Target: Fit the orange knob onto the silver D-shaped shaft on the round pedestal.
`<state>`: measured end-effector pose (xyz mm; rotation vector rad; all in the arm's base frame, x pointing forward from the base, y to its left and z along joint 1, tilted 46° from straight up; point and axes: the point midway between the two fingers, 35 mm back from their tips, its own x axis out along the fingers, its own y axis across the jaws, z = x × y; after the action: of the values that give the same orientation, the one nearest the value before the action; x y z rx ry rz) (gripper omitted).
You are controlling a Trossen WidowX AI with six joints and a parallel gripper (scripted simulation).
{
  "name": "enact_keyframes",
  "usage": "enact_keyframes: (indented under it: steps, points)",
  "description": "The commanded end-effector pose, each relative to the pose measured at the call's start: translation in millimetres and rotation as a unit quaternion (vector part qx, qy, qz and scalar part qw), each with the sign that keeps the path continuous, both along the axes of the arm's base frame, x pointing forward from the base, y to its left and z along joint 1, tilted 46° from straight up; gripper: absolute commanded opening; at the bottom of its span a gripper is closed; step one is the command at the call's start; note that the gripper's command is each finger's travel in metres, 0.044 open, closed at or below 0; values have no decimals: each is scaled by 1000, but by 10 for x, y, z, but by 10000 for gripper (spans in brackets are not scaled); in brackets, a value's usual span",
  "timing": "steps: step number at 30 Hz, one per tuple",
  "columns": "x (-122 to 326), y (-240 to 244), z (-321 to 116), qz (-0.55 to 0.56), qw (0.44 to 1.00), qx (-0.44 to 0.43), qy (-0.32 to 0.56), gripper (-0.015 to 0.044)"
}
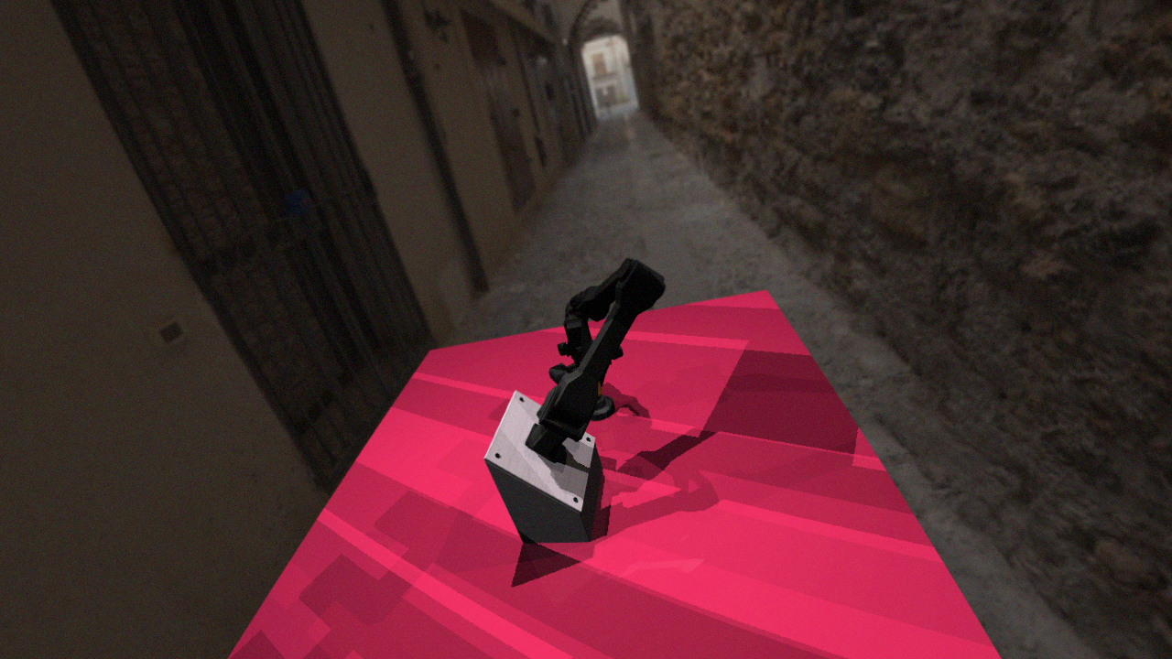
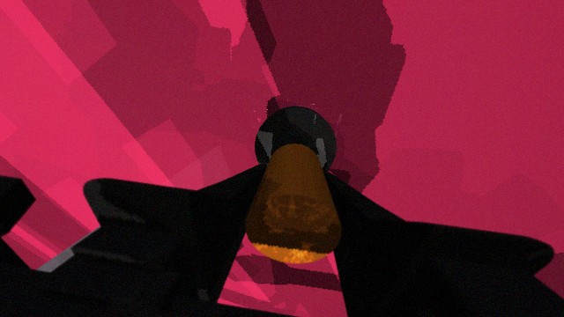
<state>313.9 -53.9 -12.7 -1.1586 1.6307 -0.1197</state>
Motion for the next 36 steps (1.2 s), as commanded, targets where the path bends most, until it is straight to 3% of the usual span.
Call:
enact_keyframes:
  steps: [1,11,36]
  points:
    - [2,23,17,-1,1000,1,-1,0]
    - [10,12,12,-73,994,7,-76,0]
    - [2,6,4,-73,994,7,-76,0]
